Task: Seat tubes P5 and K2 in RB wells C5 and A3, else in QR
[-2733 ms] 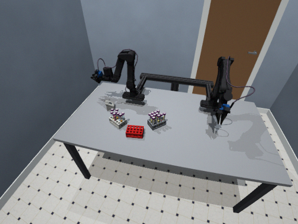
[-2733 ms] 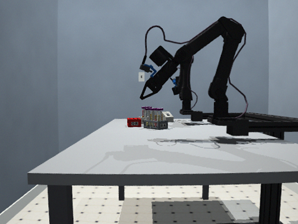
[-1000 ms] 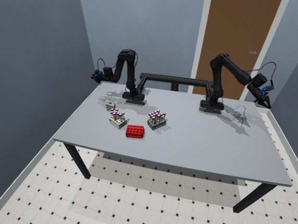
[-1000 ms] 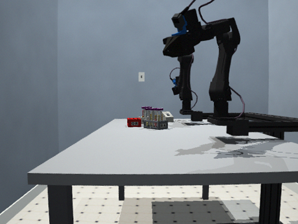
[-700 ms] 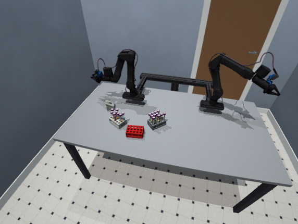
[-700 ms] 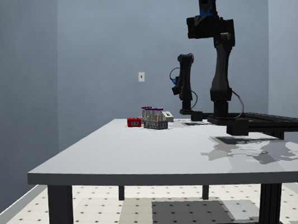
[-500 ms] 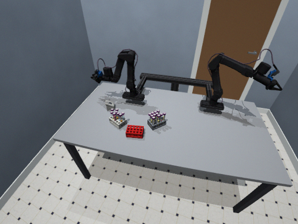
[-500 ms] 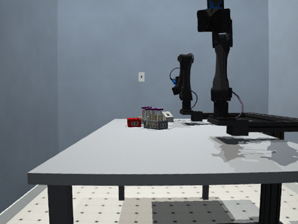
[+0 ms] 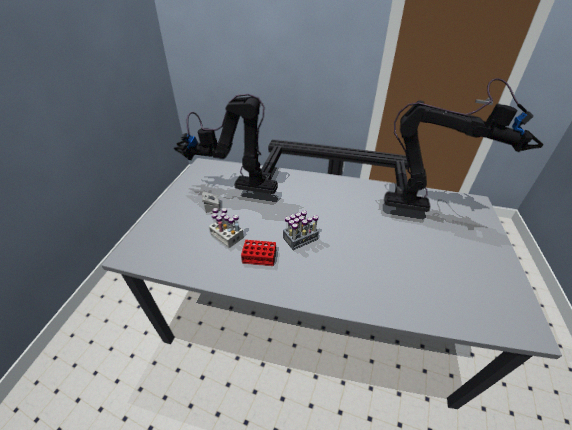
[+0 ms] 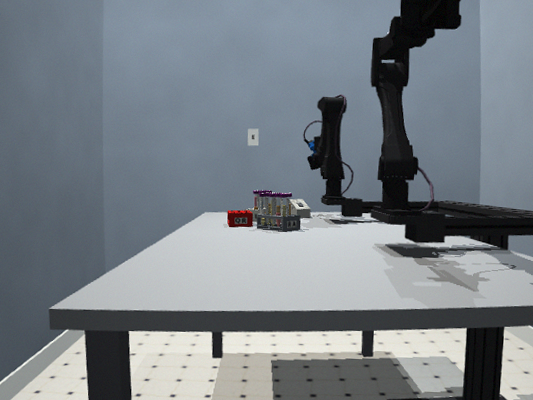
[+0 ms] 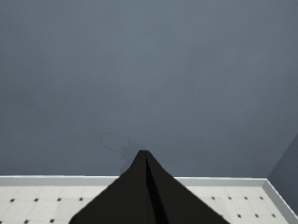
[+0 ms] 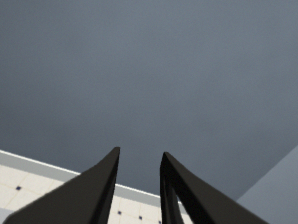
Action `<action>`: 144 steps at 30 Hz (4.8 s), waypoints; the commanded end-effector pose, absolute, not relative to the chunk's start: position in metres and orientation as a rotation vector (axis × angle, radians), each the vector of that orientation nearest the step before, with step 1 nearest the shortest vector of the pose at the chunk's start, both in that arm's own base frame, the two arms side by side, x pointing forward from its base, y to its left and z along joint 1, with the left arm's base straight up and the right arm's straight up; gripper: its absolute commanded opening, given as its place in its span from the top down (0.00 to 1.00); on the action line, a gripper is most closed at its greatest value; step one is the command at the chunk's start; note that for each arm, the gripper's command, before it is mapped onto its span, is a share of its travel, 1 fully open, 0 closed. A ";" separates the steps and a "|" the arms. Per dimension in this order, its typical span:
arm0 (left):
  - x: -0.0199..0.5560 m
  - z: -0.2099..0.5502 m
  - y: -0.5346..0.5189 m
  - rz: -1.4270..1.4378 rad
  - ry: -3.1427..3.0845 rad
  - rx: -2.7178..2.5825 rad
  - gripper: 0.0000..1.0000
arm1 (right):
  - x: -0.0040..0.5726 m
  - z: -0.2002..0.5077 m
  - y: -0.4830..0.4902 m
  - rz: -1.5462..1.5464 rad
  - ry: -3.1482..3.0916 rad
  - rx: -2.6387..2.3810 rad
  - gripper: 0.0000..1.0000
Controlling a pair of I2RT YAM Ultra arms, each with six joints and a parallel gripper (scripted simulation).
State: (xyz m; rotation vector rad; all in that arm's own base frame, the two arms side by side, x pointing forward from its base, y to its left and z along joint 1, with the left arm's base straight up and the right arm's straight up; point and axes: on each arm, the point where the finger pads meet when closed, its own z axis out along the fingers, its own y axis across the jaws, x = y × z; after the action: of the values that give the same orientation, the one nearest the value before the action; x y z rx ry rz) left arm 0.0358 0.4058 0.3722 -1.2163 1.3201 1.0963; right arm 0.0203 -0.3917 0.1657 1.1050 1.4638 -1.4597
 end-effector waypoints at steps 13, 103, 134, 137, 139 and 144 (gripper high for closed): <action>-0.006 0.415 0.398 1.217 1.205 -1.220 1.00 | 0.020 0.171 -0.393 -1.467 1.448 1.098 0.70; -0.007 0.416 0.398 1.221 1.202 -1.221 1.00 | 0.219 0.121 -0.372 -0.871 1.884 0.898 0.70; -0.007 0.416 0.398 1.221 1.202 -1.221 1.00 | 0.323 0.120 -0.285 -0.489 2.196 0.690 0.70; -0.007 0.416 0.398 1.221 1.202 -1.221 1.00 | 0.330 0.124 -0.275 -0.511 2.188 0.698 0.70; -0.007 0.416 0.398 1.221 1.202 -1.221 1.00 | 0.336 0.121 -0.267 -0.473 2.221 0.677 0.70; -0.007 0.416 0.398 1.221 1.202 -1.221 1.00 | 0.349 0.120 -0.244 -0.399 2.283 0.626 0.70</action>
State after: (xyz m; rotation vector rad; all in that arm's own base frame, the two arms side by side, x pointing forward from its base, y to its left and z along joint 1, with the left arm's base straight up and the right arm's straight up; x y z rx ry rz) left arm -0.0059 0.4069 0.3888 -1.2681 1.2399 1.1886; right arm 0.3405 -0.2569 0.1188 0.6333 2.2347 -0.4583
